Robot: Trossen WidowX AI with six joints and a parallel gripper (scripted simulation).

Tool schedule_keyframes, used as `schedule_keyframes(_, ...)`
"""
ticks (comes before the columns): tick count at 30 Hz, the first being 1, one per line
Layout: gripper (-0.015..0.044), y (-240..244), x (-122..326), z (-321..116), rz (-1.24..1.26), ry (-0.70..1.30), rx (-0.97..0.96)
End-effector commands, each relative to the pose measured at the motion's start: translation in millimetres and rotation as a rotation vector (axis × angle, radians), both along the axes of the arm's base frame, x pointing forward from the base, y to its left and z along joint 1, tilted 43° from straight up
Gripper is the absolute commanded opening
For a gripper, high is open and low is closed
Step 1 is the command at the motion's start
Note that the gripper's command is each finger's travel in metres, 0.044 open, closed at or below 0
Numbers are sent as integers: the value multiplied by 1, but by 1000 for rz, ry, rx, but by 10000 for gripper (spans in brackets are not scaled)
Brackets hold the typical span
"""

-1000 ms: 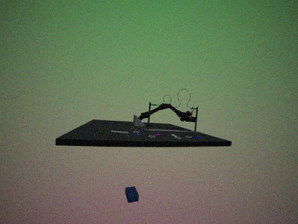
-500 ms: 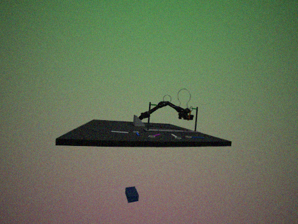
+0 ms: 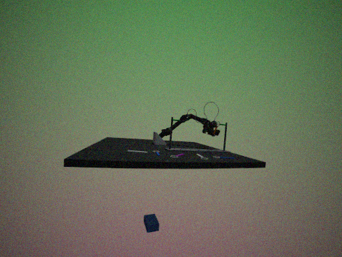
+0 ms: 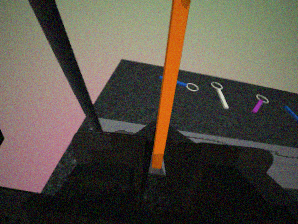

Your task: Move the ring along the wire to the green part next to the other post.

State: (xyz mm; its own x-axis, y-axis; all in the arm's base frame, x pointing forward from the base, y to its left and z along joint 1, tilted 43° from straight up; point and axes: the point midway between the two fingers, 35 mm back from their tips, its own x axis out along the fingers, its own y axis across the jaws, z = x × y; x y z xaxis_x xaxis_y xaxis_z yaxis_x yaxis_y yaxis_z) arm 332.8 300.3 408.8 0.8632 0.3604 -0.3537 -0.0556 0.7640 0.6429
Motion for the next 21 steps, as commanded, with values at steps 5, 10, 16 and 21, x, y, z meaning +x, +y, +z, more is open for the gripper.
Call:
schedule_keyframes(5,-150,-14,0,-13,3,4,-104)
schedule_keyframes(10,-150,-26,1,-21,0,-1,-193)
schedule_keyframes(16,-150,-42,2,-29,-4,-8,-320)
schedule_keyframes(21,-150,-58,3,-35,-7,-15,-436)
